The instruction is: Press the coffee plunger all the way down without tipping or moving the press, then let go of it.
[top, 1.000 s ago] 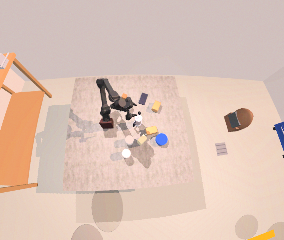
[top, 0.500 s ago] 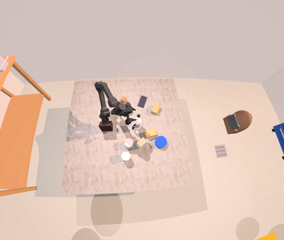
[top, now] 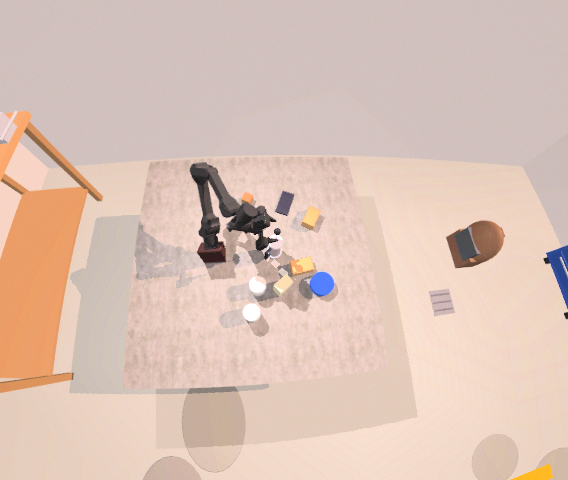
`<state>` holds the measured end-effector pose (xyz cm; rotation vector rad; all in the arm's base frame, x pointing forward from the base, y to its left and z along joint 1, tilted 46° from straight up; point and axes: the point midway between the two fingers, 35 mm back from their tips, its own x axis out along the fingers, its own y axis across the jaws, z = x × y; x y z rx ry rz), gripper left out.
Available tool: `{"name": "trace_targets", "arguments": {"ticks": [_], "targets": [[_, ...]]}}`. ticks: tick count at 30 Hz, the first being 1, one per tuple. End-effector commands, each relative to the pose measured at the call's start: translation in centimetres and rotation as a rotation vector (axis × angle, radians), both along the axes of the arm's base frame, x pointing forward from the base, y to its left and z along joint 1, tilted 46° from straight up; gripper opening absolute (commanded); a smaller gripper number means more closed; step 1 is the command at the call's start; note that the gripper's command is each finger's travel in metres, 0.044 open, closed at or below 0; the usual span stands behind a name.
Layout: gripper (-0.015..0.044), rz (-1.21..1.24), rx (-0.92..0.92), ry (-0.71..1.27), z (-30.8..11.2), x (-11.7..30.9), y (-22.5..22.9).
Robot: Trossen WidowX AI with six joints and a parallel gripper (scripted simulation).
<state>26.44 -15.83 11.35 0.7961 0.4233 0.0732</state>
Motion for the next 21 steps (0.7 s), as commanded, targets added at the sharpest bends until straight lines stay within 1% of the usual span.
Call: {"name": "trace_targets", "arguments": {"ticks": [1, 5, 17, 21], "targets": [[0.044, -0.002, 0.011, 0.006, -0.48, 0.51, 0.39], [0.044, -0.002, 0.012, 0.004, -0.55, 0.86, 0.54], [0.0128, -0.002, 0.012, 0.004, -0.55, 0.86, 0.54], [0.0128, -0.002, 0.012, 0.004, -0.55, 0.86, 0.54]]}}
